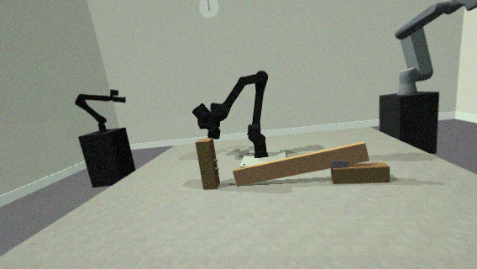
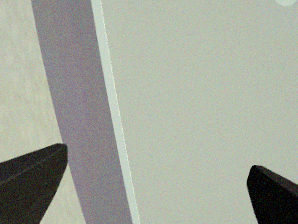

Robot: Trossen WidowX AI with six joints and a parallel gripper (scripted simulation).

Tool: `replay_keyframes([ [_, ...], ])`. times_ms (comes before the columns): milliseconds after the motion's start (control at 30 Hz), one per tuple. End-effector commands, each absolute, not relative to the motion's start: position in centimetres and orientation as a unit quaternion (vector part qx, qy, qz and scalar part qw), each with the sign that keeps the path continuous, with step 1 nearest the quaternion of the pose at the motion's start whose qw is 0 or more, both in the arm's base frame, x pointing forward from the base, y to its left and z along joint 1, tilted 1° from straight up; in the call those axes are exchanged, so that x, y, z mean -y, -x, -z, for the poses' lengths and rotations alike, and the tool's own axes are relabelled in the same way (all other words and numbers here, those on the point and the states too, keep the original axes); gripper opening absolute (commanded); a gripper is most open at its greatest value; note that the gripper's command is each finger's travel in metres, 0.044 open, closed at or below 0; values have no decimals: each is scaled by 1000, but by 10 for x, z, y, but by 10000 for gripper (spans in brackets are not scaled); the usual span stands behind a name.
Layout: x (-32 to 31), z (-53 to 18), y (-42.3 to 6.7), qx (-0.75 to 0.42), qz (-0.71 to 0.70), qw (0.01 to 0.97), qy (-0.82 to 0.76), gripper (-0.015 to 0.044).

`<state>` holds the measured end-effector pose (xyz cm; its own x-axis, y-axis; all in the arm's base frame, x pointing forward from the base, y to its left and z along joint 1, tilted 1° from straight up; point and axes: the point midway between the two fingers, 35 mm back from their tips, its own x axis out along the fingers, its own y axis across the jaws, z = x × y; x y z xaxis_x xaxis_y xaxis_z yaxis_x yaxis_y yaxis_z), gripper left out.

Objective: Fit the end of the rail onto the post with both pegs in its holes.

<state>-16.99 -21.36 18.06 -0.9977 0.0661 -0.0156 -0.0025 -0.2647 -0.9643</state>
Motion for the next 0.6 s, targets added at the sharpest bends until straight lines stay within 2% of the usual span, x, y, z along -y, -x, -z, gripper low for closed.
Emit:
replay_keyframes([
  [0,214,-181,170,606,-795,20,26,426],
  [33,217,-181,168,606,-795,15,24,440],
  [267,256,-188,141,621,-779,-89,-14,440],
  [567,317,-202,61,644,-700,-290,-105,440],
])
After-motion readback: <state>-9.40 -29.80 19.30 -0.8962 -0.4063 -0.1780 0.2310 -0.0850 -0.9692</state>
